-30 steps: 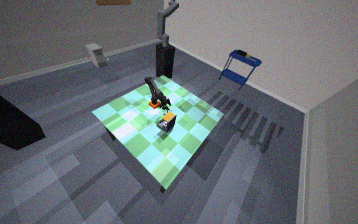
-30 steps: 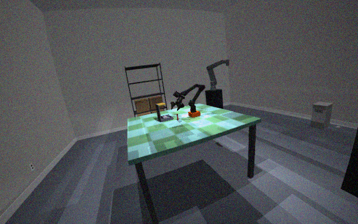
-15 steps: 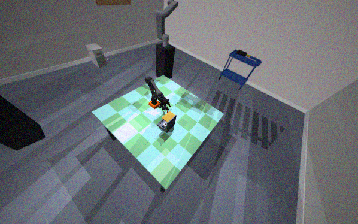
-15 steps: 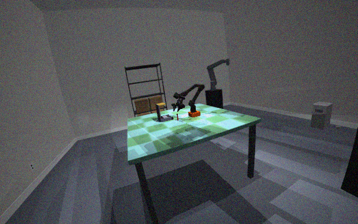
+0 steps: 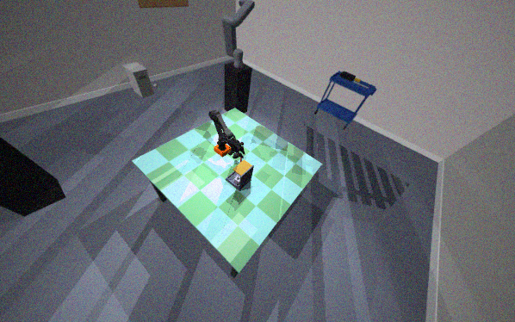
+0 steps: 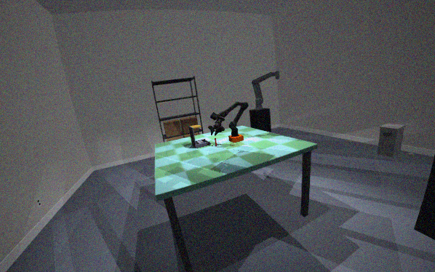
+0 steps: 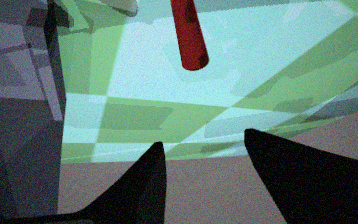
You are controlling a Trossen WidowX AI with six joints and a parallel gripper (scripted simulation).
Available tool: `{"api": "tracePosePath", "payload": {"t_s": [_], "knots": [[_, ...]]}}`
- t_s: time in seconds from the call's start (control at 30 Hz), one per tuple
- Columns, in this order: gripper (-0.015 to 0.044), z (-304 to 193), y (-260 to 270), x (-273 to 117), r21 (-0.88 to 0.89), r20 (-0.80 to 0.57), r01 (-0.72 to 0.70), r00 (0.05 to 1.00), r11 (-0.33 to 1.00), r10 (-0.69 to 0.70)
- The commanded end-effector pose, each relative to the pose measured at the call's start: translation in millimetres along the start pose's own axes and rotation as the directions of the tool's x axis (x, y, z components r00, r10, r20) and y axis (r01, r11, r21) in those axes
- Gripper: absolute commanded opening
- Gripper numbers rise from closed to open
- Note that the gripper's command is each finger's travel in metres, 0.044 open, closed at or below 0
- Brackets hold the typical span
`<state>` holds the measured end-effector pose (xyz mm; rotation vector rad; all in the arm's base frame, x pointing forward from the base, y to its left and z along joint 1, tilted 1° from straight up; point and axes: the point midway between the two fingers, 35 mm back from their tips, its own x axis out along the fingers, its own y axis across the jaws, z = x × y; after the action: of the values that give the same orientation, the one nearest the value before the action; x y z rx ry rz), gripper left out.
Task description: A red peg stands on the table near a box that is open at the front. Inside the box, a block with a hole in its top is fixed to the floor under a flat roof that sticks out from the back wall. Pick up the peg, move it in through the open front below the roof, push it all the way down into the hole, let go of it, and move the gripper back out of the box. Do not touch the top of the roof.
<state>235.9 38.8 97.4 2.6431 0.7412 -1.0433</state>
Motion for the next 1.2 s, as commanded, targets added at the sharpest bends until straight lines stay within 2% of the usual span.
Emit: {"api": "tracePosePath", "payload": {"t_s": [0.0,1.17], "knots": [[0.0220,1.5,0.3,2.8,-0.005,-0.002,0.003,1.000,1.000,-0.003],[0.0220,41.4,1.6,44.5,-0.005,-0.002,0.003,1.000,1.000,-0.003]]}}
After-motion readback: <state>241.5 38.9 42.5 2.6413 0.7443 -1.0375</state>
